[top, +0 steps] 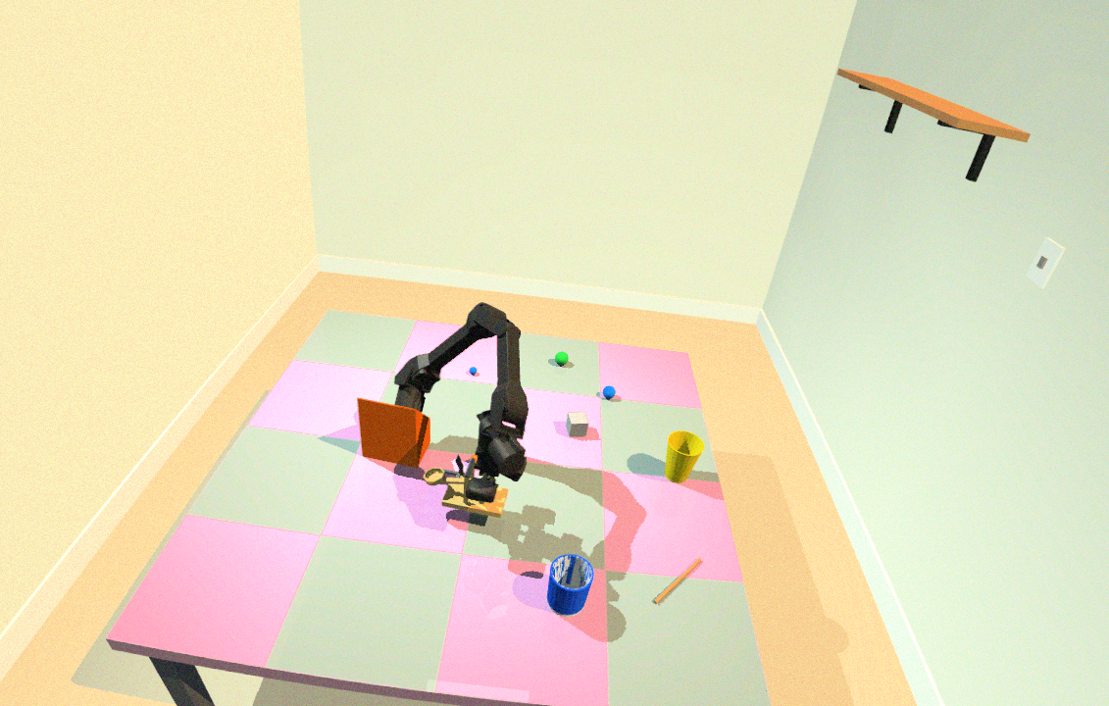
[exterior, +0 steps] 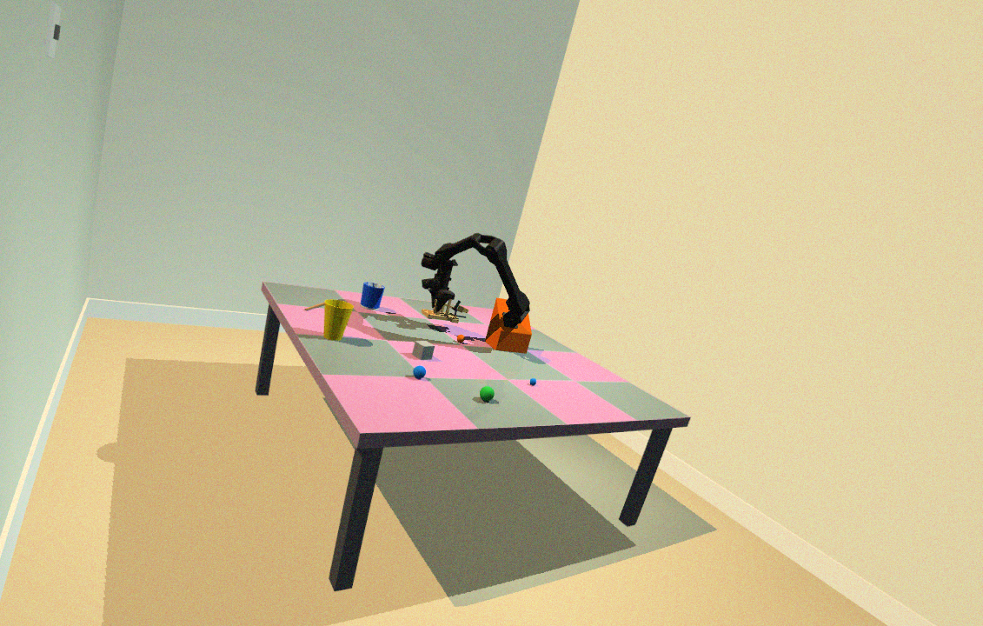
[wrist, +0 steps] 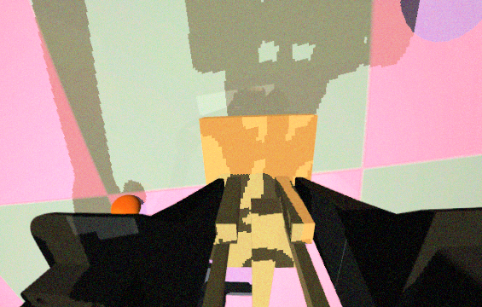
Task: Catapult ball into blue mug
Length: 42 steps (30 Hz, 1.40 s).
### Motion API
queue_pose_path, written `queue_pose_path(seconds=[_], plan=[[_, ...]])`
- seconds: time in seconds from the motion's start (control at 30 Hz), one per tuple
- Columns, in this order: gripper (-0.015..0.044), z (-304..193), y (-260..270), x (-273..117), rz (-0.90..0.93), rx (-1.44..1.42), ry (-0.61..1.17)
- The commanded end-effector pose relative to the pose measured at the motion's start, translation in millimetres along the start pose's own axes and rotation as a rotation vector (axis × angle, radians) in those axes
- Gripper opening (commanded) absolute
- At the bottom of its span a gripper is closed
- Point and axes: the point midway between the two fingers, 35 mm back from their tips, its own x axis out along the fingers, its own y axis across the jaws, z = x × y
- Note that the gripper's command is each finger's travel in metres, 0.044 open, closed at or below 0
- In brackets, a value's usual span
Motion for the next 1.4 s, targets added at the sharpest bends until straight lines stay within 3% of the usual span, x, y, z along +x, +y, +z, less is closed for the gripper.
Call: queue_pose_path(seconds=[0.0,0.57,1.37], plan=[[0.0,0,-2,-2,-0.007,0.102,-0.001],[0.0,-1,-19,-1,-0.006,0.658,-0.007],[0.0,-1,-22,29,-0.005,0.663,-0.007]])
